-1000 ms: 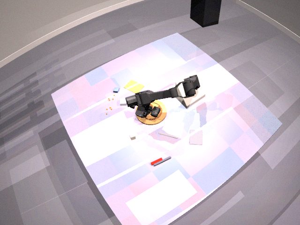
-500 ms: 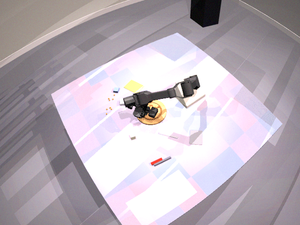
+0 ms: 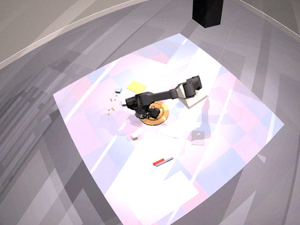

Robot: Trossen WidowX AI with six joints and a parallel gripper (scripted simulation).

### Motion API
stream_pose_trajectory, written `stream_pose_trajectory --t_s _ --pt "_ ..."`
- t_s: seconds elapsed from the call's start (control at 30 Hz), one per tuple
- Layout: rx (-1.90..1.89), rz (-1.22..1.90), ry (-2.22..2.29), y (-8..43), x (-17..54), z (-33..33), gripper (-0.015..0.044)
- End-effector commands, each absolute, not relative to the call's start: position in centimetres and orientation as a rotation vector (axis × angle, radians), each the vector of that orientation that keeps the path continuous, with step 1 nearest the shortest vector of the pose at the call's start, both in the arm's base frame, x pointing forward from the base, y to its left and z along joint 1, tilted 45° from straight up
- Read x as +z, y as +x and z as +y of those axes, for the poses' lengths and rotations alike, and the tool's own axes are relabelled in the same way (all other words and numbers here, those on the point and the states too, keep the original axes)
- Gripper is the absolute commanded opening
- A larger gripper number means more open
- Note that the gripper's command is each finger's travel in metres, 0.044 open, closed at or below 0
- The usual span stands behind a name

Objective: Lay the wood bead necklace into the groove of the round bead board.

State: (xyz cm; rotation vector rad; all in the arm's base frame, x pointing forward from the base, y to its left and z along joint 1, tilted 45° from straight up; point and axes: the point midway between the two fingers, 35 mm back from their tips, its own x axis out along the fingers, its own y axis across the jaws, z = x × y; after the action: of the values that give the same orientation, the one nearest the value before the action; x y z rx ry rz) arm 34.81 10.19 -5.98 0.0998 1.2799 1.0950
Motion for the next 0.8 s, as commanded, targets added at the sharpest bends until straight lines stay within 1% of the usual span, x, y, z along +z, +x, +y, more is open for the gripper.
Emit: stream_pose_trajectory --t_s 0.0,0.17,0.77 --pt "1.095 1.279 0.099 34.83 -5.94 10.17 0.0315" --pt "1.096 1.288 0.106 34.67 -5.88 10.07 0.044" --pt "1.097 1.286 0.106 34.71 -5.64 9.84 0.044"
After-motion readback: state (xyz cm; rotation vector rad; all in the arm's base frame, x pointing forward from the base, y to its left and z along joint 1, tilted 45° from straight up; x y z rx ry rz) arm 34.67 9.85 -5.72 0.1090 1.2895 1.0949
